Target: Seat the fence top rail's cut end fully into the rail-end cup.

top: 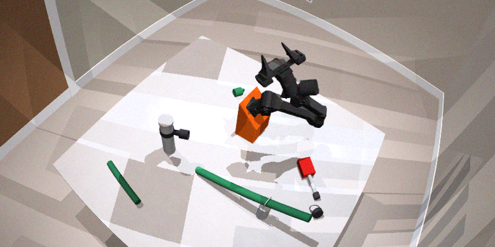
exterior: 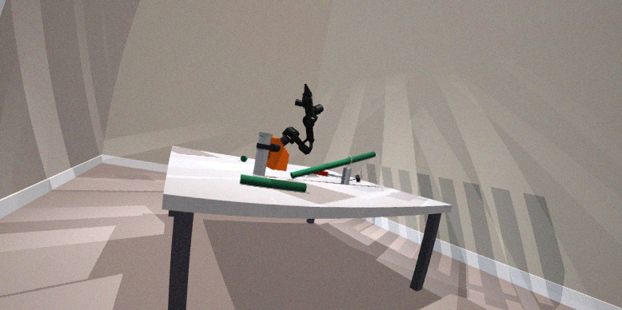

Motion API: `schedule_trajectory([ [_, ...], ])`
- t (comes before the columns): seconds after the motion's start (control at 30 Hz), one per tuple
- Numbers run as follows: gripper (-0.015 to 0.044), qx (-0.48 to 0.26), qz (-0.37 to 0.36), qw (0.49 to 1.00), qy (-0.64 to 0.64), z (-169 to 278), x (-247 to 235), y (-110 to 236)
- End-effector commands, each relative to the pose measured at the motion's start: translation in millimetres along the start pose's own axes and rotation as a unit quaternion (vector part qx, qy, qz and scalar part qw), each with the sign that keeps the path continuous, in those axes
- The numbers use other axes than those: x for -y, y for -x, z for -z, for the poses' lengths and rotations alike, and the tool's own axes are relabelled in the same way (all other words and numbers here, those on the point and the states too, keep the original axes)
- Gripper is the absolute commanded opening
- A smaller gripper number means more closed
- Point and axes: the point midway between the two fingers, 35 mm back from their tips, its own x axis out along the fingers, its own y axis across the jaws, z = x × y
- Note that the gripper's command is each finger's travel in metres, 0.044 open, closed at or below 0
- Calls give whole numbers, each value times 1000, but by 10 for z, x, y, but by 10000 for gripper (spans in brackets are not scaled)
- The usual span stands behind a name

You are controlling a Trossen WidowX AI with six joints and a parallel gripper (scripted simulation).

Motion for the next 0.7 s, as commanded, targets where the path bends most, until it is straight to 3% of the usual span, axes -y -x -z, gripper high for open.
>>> schedule_trajectory([
  [0.0,426,0,7,1000,9,2,25,-10],
  [0.1,440,-5,100,986,134,23,388,-128],
  [0.23,440,-58,253,909,325,17,1035,-198],
  [0.47,440,-274,450,659,537,-1,2070,77],
  [0.67,440,-458,497,471,567,0,2585,447],
])
